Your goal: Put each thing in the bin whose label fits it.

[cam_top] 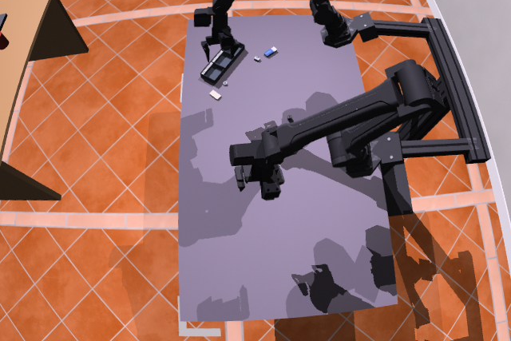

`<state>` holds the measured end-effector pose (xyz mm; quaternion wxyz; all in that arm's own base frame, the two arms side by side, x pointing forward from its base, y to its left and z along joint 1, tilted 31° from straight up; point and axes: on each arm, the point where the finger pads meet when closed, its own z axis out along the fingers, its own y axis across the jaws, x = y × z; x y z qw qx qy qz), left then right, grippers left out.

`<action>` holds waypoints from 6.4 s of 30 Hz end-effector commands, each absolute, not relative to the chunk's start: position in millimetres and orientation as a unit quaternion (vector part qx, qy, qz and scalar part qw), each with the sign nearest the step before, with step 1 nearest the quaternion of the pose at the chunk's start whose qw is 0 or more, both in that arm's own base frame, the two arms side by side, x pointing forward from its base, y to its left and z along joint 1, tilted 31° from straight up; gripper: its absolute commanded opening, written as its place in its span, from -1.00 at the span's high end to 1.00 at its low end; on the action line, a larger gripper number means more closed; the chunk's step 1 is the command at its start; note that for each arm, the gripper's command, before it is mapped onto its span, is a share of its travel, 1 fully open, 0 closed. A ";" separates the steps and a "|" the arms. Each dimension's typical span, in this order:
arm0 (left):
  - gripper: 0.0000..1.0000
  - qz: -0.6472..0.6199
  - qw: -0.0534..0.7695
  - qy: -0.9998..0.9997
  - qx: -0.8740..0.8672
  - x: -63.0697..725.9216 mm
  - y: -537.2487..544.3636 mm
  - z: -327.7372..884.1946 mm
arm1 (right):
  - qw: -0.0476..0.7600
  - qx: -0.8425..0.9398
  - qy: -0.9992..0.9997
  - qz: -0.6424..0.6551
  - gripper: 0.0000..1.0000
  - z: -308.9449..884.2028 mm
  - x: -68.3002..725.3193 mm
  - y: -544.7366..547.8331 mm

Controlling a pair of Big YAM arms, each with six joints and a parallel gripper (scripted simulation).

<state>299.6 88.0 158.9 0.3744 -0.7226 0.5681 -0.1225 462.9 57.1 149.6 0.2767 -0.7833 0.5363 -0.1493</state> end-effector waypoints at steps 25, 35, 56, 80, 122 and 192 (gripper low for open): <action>-1.00 -0.127 0.365 0.572 -0.723 291.8 83.8 155.8 | 0.279 -0.783 0.535 -0.152 -1.00 153.6 464.0 57.5; -1.00 -0.138 0.315 0.593 -0.728 254.5 65.6 128.1 | 0.279 -0.783 0.535 -0.152 -1.00 153.6 464.0 57.5; -1.00 -0.155 0.215 0.621 -0.738 188.1 31.1 71.7 | 0.279 -0.783 0.535 -0.152 -1.00 153.6 464.0 57.5; -1.00 -0.151 0.218 0.606 -0.750 186.6 38.6 71.7 | 0.277 -0.783 0.536 -0.149 -1.00 149.7 462.9 57.1; -1.00 -0.151 0.218 0.606 -0.750 186.6 38.6 71.7 | 0.286 -0.678 0.661 -0.147 -1.00 133.4 460.0 14.5; -1.00 -0.151 0.218 0.606 -0.750 186.6 38.6 71.7 | 0.259 0.011 0.963 -0.071 -1.00 86.8 360.0 -83.5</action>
